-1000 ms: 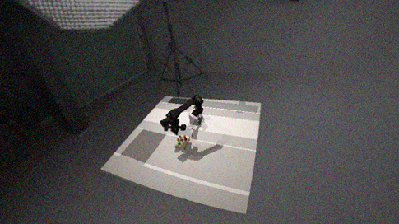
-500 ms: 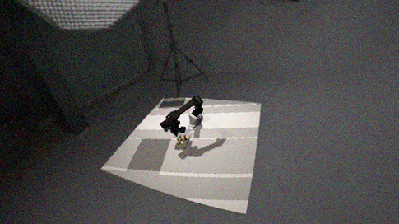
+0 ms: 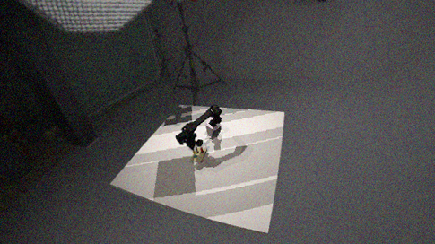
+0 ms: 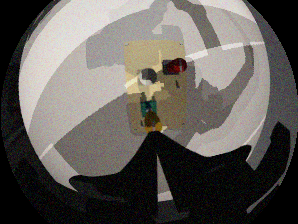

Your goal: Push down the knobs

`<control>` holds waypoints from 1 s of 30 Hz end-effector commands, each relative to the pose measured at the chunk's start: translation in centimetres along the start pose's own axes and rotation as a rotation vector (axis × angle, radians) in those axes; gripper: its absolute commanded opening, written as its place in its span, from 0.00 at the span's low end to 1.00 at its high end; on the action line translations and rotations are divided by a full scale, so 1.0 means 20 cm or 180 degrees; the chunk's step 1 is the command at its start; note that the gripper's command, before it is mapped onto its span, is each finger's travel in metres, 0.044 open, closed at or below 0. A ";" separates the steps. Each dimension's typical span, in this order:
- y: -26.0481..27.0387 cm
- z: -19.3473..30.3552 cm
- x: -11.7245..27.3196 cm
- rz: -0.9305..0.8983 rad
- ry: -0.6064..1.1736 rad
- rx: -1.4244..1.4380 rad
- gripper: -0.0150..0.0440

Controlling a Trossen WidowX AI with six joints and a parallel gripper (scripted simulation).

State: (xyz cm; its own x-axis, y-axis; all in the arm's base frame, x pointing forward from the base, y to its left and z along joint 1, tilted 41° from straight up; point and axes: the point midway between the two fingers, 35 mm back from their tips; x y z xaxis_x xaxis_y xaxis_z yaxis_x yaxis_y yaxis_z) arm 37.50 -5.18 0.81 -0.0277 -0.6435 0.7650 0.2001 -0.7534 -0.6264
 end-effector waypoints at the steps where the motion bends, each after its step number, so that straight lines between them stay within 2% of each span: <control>1: -0.01 0.00 -0.04 0.0020 -0.0008 -0.0018 0.25; 30: -0.01 0.00 -0.06 0.0021 -0.0007 -0.0018 0.25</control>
State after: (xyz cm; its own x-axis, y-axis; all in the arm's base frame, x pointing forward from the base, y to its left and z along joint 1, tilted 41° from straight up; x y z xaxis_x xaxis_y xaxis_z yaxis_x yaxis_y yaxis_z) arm 37.42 -4.49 0.10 -0.0236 -0.6449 0.7639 0.1998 -0.7517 -0.6285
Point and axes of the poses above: the point midway between the two fingers, 35 mm back from their tips, its own x axis back along the fingers, its own y axis across the jaws, z = x × y, and after that the axes turned 6 degrees about x, right-handed
